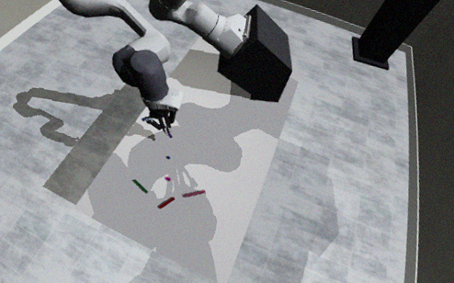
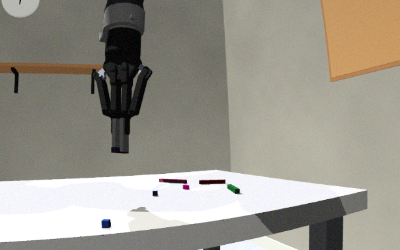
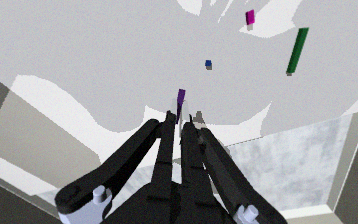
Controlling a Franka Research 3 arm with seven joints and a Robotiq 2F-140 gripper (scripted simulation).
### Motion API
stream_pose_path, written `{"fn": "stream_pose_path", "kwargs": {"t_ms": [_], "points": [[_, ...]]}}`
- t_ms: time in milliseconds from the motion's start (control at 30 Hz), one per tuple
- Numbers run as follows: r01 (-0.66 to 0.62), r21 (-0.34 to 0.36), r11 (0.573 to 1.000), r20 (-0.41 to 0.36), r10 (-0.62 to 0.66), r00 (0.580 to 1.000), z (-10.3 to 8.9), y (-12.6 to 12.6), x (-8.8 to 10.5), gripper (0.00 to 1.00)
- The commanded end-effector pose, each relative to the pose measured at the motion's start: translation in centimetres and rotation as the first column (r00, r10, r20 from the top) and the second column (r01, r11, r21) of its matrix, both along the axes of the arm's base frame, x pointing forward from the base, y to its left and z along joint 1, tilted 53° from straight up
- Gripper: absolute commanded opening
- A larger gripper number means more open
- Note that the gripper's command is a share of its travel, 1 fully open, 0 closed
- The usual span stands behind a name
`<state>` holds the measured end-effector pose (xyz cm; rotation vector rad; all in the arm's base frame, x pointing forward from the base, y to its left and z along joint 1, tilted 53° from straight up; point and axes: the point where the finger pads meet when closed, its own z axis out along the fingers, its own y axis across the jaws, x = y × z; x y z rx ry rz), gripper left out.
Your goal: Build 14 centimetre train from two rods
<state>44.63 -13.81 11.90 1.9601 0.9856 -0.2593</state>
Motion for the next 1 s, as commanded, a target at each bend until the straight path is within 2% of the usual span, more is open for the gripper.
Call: {"fn": "stream_pose_path", "kwargs": {"t_ms": [0, 133, 667, 967], "points": [[0.007, 0.061, 0.998, 0.093, -0.012, 0.996, -0.5, 0.4, -1.4, 0.12], [0.009, 0.065, 0.998, 0.094, -0.015, 0.995, -0.6, 0.2, -2.0, 0.12], [0.009, 0.065, 0.998, 0.094, -0.015, 0.995, -0.7, 0.1, -2.0, 0.12], [0.009, 0.065, 0.998, 0.094, -0.015, 0.995, -2.0, -1.6, -1.5, 0.12]]}}
